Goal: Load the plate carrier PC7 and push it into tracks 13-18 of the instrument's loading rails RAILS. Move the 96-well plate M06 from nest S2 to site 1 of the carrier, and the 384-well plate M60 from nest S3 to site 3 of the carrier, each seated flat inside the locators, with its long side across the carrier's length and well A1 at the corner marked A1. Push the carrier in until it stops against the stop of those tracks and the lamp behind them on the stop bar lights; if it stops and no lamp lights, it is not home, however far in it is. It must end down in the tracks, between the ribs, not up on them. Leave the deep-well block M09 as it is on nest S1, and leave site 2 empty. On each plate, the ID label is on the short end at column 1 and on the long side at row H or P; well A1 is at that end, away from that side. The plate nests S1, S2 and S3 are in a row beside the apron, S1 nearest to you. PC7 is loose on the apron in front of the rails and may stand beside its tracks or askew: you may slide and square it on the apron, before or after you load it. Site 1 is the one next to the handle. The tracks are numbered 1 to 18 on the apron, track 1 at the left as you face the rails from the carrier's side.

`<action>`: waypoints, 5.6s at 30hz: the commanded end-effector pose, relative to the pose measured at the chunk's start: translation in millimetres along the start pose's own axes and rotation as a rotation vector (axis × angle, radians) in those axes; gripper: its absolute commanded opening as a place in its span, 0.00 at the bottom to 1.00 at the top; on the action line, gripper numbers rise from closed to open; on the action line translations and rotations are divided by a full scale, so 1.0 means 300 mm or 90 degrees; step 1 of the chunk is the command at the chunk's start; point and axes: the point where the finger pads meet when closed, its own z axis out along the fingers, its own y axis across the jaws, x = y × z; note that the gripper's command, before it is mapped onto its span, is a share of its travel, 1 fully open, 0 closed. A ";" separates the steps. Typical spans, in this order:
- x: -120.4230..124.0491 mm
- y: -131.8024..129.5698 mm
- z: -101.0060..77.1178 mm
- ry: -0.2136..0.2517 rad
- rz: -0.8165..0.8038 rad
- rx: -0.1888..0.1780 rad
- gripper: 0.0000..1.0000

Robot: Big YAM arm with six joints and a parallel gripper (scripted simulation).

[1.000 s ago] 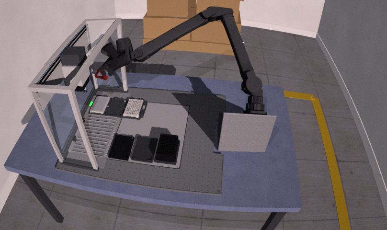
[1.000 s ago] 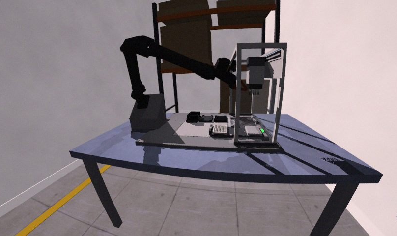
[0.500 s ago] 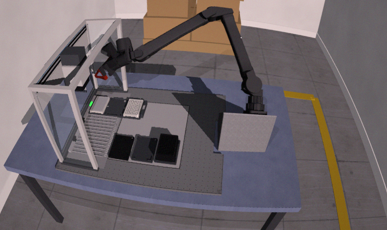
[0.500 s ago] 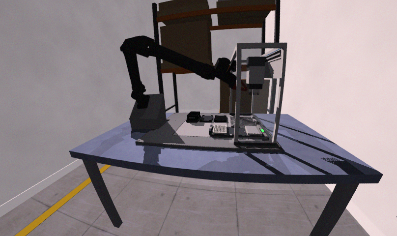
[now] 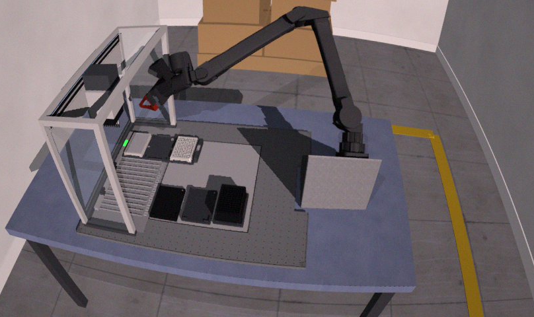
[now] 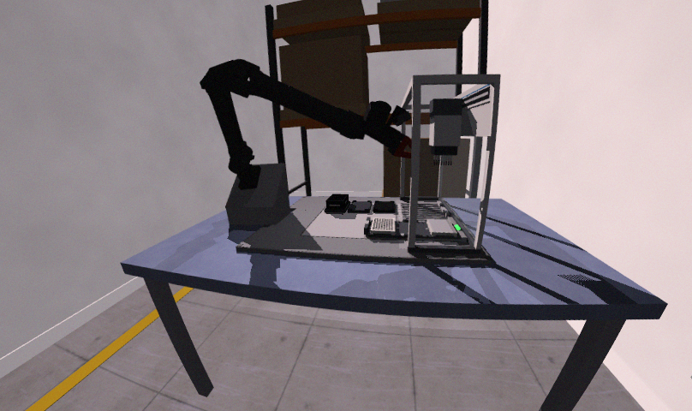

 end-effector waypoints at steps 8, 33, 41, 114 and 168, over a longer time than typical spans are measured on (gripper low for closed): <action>-0.047 -0.036 -0.161 -0.044 0.018 0.006 1.00; 0.111 -0.094 -0.384 -0.040 0.022 0.006 1.00; 0.171 -0.116 -0.470 -0.039 0.022 0.006 1.00; 0.570 0.028 -0.637 0.628 -0.068 -0.051 1.00; 0.671 0.245 -0.767 0.640 -0.070 -0.051 1.00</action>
